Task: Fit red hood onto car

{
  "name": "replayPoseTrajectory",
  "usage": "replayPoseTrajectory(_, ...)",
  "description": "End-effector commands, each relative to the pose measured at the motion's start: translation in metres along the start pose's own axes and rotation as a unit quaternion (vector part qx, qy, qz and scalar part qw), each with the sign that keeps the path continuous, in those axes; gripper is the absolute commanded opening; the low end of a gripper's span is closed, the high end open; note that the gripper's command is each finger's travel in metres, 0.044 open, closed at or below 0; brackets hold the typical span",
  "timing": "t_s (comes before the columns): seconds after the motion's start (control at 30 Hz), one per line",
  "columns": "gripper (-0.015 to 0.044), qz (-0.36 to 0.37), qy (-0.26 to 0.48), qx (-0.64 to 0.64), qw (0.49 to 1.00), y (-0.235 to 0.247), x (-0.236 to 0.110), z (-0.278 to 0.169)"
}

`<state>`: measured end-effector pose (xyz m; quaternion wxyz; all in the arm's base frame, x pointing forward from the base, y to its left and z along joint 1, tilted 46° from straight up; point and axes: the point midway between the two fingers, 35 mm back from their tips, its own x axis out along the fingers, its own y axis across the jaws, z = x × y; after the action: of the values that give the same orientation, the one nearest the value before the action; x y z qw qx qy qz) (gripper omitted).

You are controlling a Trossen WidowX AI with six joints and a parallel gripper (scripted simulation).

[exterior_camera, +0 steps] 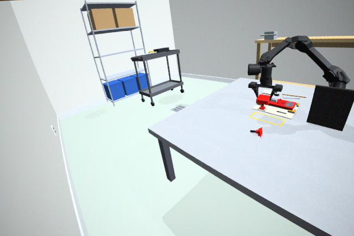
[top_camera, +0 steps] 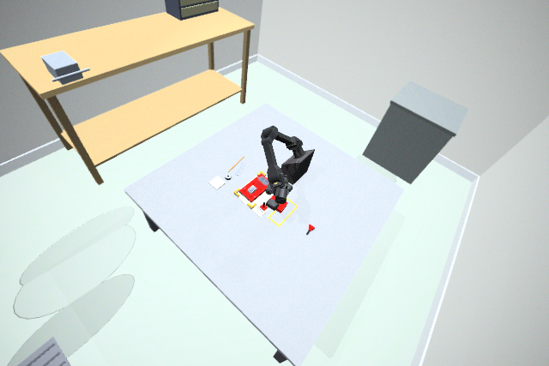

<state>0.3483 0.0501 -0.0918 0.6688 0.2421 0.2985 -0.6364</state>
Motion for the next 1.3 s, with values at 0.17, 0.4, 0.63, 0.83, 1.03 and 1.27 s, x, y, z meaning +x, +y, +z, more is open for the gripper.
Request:
replayPoseTrajectory(0.17, 0.0000, 0.000, 0.000, -0.095, 0.995, 0.002, -0.002, 0.028)
replayPoseTrajectory(0.4, 0.0000, 0.001, 0.002, -0.169, 0.986, 0.003, -0.003, 0.049)
replayPoseTrajectory(0.63, 0.0000, 0.001, 0.002, -0.241, 0.971, 0.003, -0.004, 0.069)
replayPoseTrajectory(0.83, 0.0000, 0.002, 0.002, -0.302, 0.953, 0.002, -0.005, 0.087)
replayPoseTrajectory(1.03, 0.0000, 0.002, 0.002, -0.361, 0.932, 0.000, -0.005, 0.105)
replayPoseTrajectory(1.27, 0.0000, 0.001, 0.001, -0.429, 0.903, -0.004, -0.005, 0.125)
